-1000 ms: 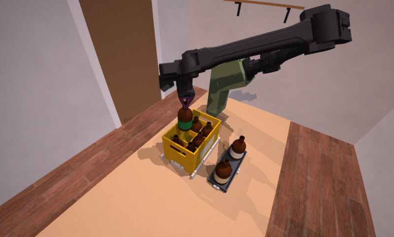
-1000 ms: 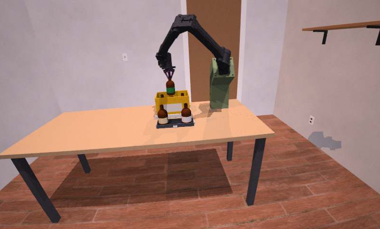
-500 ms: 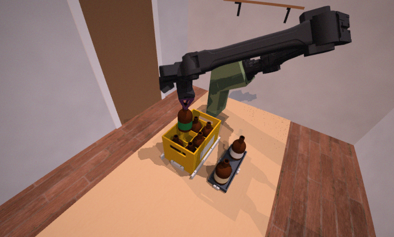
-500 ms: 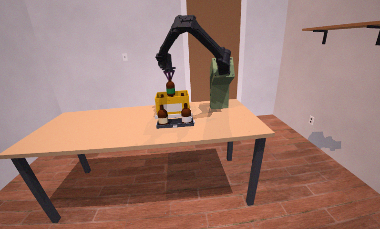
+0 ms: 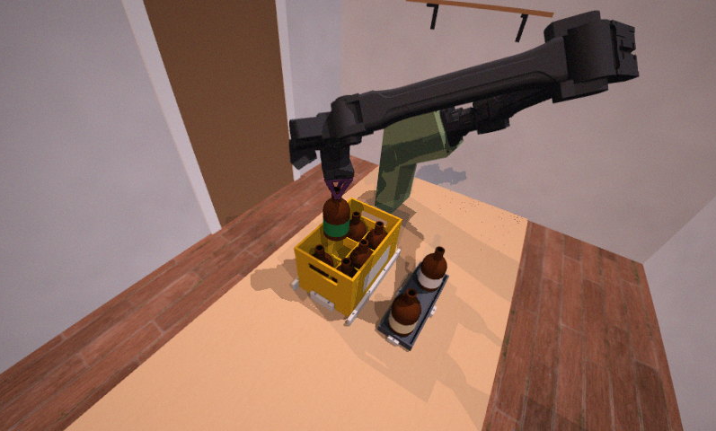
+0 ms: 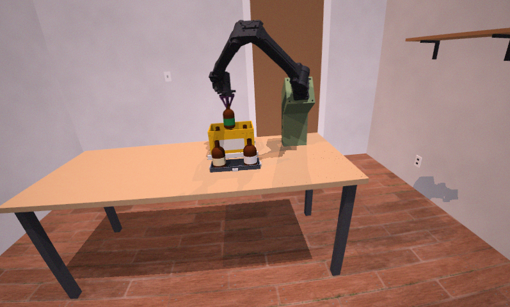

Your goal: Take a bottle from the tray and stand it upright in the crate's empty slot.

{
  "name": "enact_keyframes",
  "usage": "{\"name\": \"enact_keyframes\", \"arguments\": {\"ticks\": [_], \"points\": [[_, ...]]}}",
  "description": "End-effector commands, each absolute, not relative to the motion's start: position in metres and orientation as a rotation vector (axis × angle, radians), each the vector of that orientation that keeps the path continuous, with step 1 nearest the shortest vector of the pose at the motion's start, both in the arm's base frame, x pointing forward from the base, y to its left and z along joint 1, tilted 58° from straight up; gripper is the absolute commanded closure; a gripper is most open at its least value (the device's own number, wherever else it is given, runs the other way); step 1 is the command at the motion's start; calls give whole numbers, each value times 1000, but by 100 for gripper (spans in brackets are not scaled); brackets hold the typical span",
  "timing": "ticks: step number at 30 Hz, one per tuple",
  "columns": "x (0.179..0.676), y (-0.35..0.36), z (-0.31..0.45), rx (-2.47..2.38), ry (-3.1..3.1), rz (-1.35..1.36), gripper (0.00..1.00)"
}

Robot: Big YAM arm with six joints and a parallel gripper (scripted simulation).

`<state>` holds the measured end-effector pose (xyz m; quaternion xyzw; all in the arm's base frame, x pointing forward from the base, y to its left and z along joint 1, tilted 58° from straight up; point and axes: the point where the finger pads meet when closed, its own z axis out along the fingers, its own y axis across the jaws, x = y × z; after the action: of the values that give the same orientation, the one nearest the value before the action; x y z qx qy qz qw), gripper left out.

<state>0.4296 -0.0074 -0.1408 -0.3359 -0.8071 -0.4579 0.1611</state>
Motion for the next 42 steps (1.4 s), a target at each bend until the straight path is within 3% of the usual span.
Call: {"name": "enact_keyframes", "arguments": {"ticks": [1, 42], "points": [[425, -8, -145, -984, -2281, -1306, 100], [427, -4, -136, -965, -2315, -1315, 100]]}}
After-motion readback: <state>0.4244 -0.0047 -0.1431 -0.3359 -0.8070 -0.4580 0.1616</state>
